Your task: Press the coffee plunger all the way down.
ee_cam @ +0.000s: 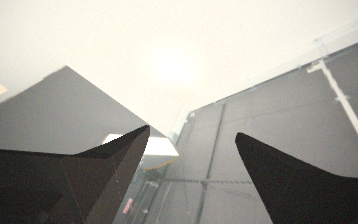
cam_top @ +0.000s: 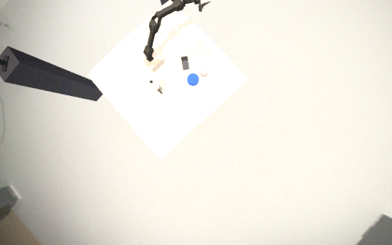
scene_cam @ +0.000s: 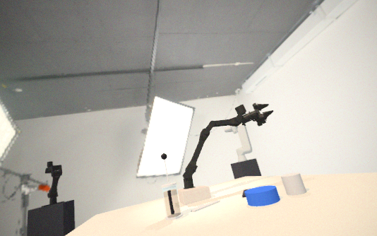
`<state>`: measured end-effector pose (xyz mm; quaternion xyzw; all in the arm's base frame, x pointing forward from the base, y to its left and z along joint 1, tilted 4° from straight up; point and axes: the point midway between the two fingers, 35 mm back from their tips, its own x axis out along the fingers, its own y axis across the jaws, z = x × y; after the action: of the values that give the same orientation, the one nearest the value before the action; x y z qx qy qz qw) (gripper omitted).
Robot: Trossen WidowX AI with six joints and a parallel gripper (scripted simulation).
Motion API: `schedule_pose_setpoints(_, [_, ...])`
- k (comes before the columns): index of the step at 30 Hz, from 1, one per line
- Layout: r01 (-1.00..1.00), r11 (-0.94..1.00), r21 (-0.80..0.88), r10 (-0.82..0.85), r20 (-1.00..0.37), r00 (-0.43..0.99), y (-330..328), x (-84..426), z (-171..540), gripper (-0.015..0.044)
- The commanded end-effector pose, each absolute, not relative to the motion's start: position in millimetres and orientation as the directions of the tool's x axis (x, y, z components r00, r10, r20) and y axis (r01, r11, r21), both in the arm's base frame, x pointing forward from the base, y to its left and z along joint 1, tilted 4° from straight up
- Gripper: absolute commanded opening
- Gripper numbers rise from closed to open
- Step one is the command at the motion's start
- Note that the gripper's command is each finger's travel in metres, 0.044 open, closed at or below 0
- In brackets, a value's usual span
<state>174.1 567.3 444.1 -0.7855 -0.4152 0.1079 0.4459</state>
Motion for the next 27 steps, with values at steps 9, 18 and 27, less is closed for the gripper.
schedule_pose_setpoints(9, [0.428, -0.239, -0.872, 0.675, 0.167, 0.719, 516.4, 249.5, 448.7, 0.044])
schedule_pose_setpoints(18, [0.195, -0.145, -0.97, 0.533, 0.09, 0.841, 405.3, 349.1, 451.0, 0.044])
schedule_pose_setpoints(27, [-0.031, 0.049, -0.998, 0.368, -0.011, 0.93, 272.3, 411.2, 439.0, 0.044])
